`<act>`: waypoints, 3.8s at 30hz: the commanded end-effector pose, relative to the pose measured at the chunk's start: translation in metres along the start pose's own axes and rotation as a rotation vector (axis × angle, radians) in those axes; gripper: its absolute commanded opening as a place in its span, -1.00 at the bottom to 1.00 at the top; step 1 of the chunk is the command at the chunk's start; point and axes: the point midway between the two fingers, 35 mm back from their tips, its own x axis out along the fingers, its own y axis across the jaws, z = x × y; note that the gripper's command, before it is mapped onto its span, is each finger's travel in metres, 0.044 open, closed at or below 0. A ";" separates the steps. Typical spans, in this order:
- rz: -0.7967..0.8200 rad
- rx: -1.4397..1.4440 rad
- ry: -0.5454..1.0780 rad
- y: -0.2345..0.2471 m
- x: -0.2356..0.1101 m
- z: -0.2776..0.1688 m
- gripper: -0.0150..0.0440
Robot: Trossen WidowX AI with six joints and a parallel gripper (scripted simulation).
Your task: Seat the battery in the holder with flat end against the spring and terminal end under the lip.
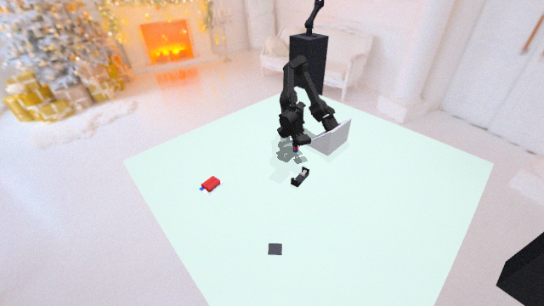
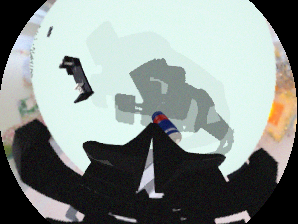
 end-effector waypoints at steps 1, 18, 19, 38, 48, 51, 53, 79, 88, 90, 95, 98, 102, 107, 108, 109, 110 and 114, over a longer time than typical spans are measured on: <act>-0.010 -0.003 0.001 -0.008 0.001 -0.002 -0.49; -0.017 -0.002 -0.001 -0.032 0.001 -0.004 -0.49; -0.017 -0.002 -0.001 -0.032 0.001 -0.004 -0.49; -0.017 -0.002 -0.001 -0.032 0.001 -0.004 -0.49; -0.001 -0.002 0.006 -0.027 -0.047 -0.002 -0.49; -0.007 -0.004 0.005 -0.028 -0.065 -0.003 -0.49; -0.012 -0.004 0.003 -0.029 -0.075 -0.004 -0.49; -0.013 1.637 -0.015 -0.055 -0.013 -0.008 0.34; -0.013 1.637 -0.015 -0.054 -0.013 -0.008 0.34; -0.013 1.637 -0.013 -0.054 -0.011 -0.008 0.34; -0.012 1.638 -0.010 -0.053 -0.003 -0.007 0.34; -0.012 1.638 -0.009 -0.053 0.002 -0.007 0.34; -0.011 1.638 -0.009 -0.053 0.009 -0.007 0.34; -0.011 1.638 -0.009 -0.053 0.016 -0.007 0.34; -0.011 1.638 -0.009 -0.053 0.018 -0.007 0.34; -0.011 1.638 -0.010 -0.053 0.020 -0.007 0.34; -0.012 1.638 -0.010 -0.053 0.021 -0.007 0.34; -0.012 1.638 -0.012 -0.054 0.027 -0.007 0.34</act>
